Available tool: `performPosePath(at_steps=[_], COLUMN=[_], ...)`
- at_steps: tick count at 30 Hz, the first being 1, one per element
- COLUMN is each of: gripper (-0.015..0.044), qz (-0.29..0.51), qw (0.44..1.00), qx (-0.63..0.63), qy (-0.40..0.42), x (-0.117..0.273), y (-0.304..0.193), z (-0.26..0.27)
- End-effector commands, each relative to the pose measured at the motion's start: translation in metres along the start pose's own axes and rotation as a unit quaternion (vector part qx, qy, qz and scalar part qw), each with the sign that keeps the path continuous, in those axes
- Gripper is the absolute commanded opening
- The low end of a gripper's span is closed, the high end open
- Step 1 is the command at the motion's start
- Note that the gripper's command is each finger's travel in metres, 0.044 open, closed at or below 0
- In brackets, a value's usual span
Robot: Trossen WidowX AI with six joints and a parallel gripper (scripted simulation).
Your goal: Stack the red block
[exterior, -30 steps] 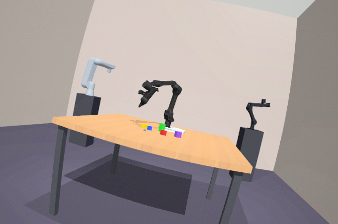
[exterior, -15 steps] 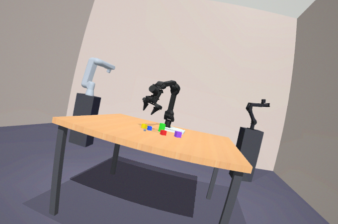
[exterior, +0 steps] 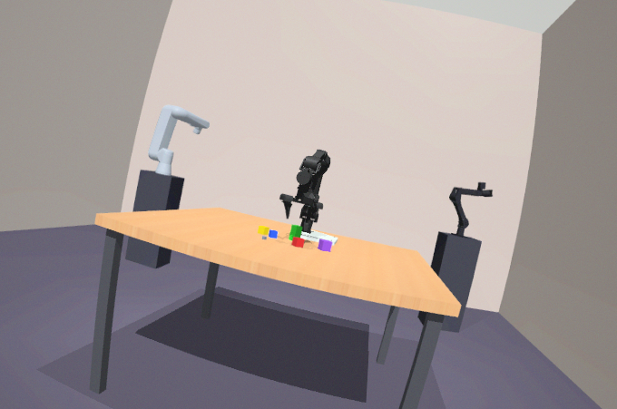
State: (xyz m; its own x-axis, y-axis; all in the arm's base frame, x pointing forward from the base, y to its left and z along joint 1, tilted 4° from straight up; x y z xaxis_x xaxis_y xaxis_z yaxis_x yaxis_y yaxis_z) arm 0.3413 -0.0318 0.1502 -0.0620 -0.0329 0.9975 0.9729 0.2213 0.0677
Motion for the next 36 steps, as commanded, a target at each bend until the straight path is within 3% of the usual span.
performPosePath(at_steps=[1, 10, 19, 36], gripper=[0.044, 0.044, 0.044, 0.044], qz=[0.008, 0.008, 0.008, 0.008], qw=[0.997, 0.997, 0.997, 0.997], qx=[0.08, 0.08, 0.08, 0.08], qy=[0.021, 0.021, 0.021, 0.021], x=[-0.004, -0.005, -0.054, -0.071], y=[0.007, 0.005, 0.006, 0.006], z=[0.018, 0.02, 0.023, 0.023])
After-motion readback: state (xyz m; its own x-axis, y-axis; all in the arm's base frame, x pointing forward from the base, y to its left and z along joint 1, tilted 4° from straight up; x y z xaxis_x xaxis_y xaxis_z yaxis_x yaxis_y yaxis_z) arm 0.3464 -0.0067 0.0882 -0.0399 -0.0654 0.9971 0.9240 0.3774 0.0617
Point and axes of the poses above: the point midway between the two fingers, 35 mm back from their tips, its own x axis back along the fingers, its own z axis across the jaws, y = z × x, the point moved 3 cm from there along x, back along the fingers, and after that the axes turned 15 degrees about -x, right-handed, at the moved point
